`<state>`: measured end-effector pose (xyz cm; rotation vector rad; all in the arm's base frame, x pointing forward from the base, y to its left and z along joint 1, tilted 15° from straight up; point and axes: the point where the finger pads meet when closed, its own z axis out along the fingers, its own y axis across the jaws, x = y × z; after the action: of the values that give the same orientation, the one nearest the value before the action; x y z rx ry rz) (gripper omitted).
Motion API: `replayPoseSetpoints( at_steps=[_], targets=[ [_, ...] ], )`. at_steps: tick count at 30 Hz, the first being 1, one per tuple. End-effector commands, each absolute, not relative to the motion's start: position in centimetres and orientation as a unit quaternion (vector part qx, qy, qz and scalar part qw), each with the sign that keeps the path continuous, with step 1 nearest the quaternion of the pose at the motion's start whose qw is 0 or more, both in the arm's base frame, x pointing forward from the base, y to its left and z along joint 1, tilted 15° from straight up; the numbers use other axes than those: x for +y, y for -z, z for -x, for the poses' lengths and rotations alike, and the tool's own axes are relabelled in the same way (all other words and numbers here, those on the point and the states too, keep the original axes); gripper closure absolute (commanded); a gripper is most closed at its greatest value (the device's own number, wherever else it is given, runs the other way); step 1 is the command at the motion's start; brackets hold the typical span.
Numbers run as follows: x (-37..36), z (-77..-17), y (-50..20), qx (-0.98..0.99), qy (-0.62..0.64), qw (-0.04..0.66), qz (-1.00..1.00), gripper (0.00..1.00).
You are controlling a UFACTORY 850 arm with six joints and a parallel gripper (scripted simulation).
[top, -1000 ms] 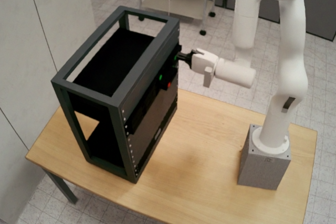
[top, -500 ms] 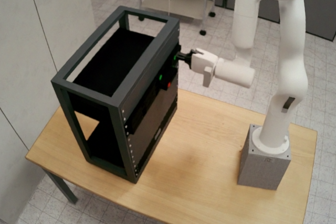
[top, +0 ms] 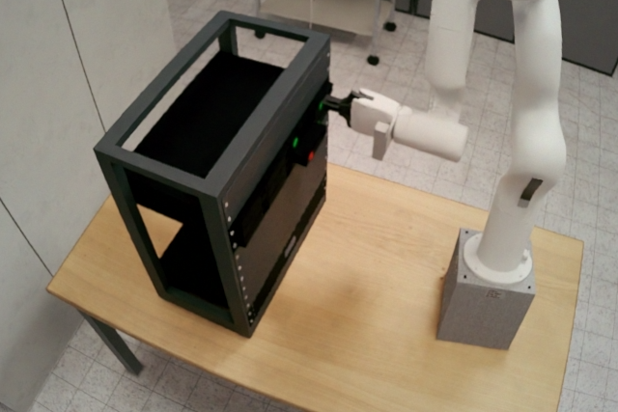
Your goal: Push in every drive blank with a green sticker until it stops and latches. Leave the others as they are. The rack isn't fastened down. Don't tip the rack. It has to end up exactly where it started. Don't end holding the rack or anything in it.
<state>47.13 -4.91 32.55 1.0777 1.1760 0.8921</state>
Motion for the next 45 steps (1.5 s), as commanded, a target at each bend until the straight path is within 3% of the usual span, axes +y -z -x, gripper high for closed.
replayPoseSetpoints(
  at_steps=[1, 31, 45],
  targets=[
    [-4.9, -47.4, -32.6, 0.509, -0.387, 0.611, -0.466, 1.00],
    [-5.0, -47.6, -32.6, 0.509, -0.387, 0.611, -0.466, 1.00],
    [-4.1, -42.8, -32.4, 0.509, -0.387, 0.611, -0.466, 1.00]
  ],
)
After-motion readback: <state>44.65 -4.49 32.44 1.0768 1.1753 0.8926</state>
